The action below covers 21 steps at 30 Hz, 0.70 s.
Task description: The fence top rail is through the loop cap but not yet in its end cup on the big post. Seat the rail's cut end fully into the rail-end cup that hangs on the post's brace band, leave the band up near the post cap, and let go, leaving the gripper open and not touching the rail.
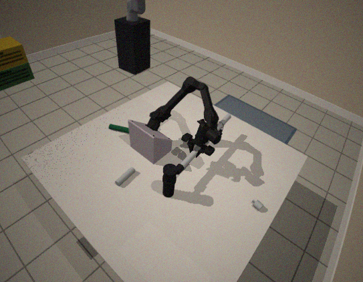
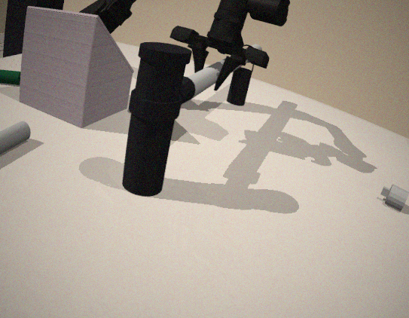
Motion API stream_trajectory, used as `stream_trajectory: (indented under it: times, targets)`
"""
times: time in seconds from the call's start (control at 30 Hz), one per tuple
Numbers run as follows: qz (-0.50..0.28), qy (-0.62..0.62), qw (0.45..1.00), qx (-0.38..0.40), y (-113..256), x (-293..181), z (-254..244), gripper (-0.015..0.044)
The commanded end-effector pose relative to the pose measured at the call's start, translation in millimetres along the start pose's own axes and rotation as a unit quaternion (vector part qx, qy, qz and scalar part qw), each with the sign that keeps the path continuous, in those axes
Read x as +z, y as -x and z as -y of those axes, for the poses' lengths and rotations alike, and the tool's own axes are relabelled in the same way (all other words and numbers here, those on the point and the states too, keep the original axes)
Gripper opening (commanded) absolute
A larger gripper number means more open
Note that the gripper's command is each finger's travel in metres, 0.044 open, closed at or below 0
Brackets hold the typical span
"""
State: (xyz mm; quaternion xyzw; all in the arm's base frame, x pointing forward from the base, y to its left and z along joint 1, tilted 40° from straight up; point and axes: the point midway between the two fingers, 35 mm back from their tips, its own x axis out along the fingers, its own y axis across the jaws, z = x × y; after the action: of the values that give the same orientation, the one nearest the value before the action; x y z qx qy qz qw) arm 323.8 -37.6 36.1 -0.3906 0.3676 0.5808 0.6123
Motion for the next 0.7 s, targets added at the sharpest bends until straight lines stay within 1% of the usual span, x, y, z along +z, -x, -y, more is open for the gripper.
stream_trajectory:
  times: [0.0,0.67]
  targets:
    - [0.000,0.000,1.000,0.000,0.0,0.0,0.0,0.0000]
    - [-0.003,0.000,1.000,0.000,1.3,-1.3,0.0,0.0000]
